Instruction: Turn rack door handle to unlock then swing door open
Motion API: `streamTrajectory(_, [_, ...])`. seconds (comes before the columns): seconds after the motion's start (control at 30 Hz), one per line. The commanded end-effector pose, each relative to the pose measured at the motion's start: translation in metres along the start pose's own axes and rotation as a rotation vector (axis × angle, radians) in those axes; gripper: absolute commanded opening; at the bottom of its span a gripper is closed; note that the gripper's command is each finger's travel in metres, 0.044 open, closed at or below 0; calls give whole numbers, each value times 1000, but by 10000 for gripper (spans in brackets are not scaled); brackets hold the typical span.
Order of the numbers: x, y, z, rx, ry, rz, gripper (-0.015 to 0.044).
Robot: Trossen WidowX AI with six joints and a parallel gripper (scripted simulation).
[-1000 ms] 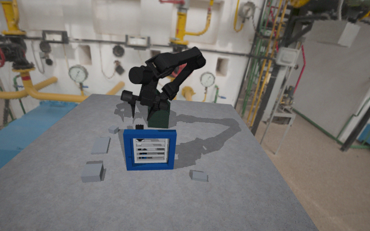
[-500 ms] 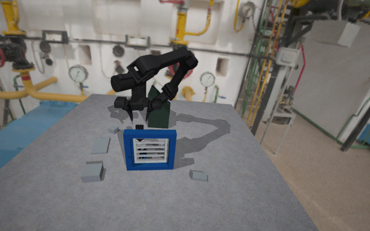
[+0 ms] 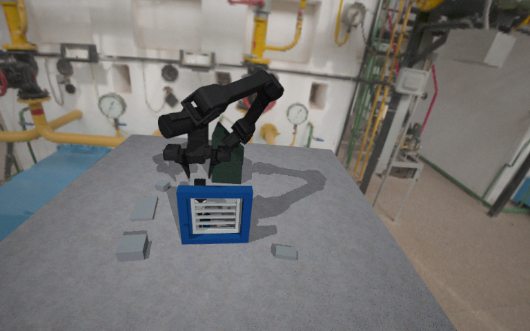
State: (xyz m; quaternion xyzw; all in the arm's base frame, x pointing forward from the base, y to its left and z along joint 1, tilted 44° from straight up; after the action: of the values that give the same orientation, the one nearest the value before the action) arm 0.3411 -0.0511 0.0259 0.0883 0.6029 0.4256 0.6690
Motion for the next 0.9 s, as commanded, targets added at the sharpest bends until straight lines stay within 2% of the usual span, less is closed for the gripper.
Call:
streamTrajectory(0.0, [9,1,0,5,-1,6,280])
streamTrajectory(0.87, [52,3,-1,4,-2,9,280])
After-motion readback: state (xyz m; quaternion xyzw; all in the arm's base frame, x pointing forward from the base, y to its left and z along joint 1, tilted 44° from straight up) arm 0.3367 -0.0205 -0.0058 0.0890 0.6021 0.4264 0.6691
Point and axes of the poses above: the point midway between the two fingers, 35 mm back from their tips, its own x axis out along the fingers, its own y axis across the jaws, z = x × y, the point moved 3 cm from there along -x, back along the fingers, and after that the axes turned 14 degrees about -x, right-handed, at the moved point
